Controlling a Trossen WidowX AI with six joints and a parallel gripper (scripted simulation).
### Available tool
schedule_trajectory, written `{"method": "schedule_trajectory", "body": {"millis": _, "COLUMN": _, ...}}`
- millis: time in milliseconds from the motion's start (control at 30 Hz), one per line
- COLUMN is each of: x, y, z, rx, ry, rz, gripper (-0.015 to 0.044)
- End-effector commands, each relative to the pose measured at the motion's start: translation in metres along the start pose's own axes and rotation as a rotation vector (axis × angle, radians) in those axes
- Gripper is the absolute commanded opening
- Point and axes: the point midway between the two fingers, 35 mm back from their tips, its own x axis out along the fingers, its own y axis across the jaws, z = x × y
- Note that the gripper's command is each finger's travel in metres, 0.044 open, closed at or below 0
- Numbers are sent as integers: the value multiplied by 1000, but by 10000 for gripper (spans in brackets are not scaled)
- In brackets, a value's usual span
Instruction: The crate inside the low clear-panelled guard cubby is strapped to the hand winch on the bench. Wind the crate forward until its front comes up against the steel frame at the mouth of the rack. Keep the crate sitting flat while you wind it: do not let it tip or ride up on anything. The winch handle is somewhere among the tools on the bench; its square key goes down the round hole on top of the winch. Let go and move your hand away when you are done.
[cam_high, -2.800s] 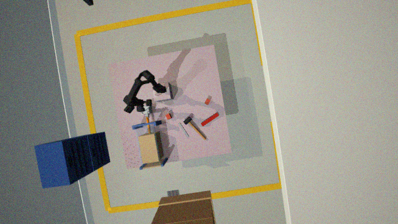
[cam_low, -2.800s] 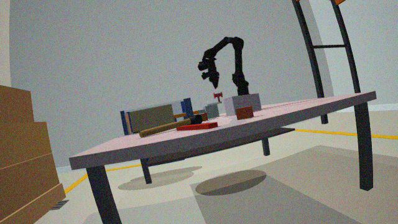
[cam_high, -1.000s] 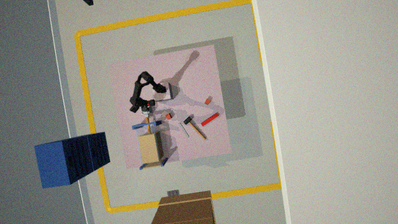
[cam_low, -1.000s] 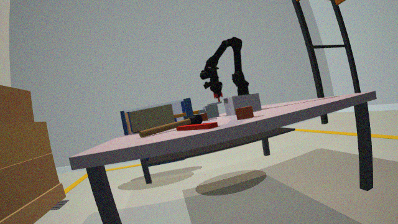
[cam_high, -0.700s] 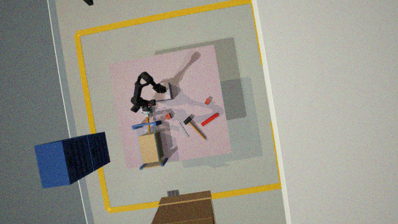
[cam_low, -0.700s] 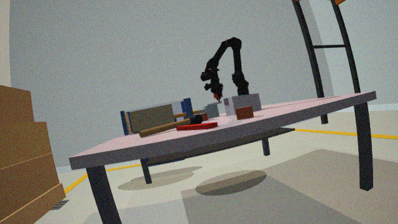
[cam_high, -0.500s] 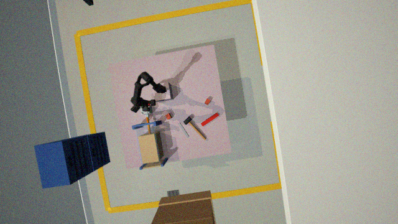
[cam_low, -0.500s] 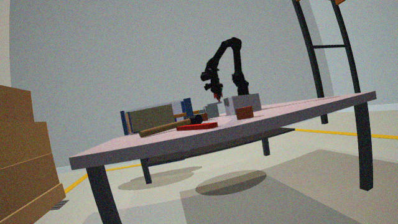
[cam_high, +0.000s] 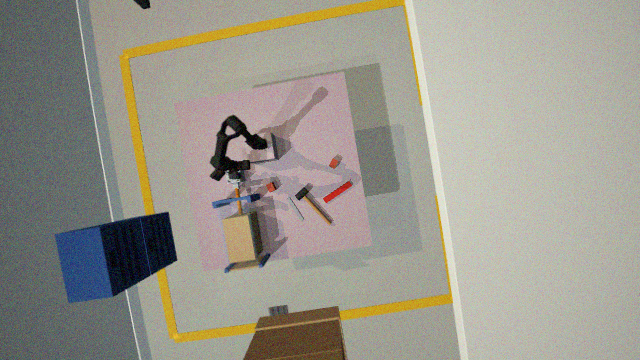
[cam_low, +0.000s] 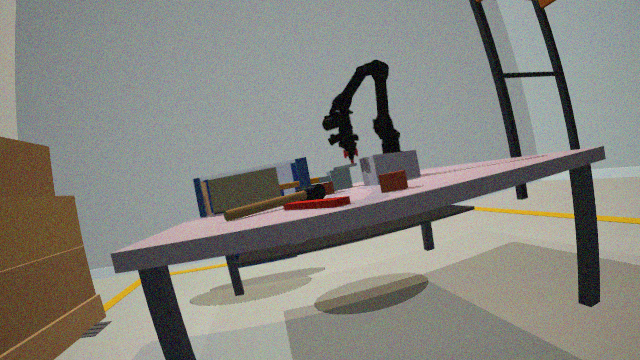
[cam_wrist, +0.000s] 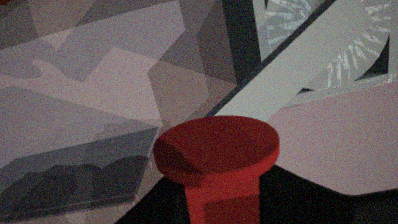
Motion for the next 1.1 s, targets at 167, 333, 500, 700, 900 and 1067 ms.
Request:
{"method": "schedule_trajectory", "body": {"millis": 167, "x": 3, "y": 0, "z": -1, "rx": -6, "ry": 5, "rz": -3, "gripper": 0}}
{"method": "schedule_trajectory", "body": {"millis": 333, "x": 3, "y": 0, "z": -1, "rx": -6, "ry": 5, "rz": -3, "gripper": 0}}
{"method": "schedule_trajectory", "body": {"millis": 500, "x": 3, "y": -2, "z": -3, "rx": -6, "ry": 6, "rz": -4, "gripper": 0}}
{"method": "schedule_trajectory", "body": {"millis": 700, "x": 3, "y": -5, "z": -7, "rx": -6, "ry": 6, "rz": -4, "gripper": 0}}
{"method": "schedule_trajectory", "body": {"millis": 900, "x": 3, "y": -9, "z": -11, "rx": -6, "ry": 6, "rz": -4, "gripper": 0}}
{"method": "schedule_trajectory", "body": {"millis": 1067, "x": 3, "y": -14, "z": -15, "rx": -6, "ry": 7, "rz": -5, "gripper": 0}}
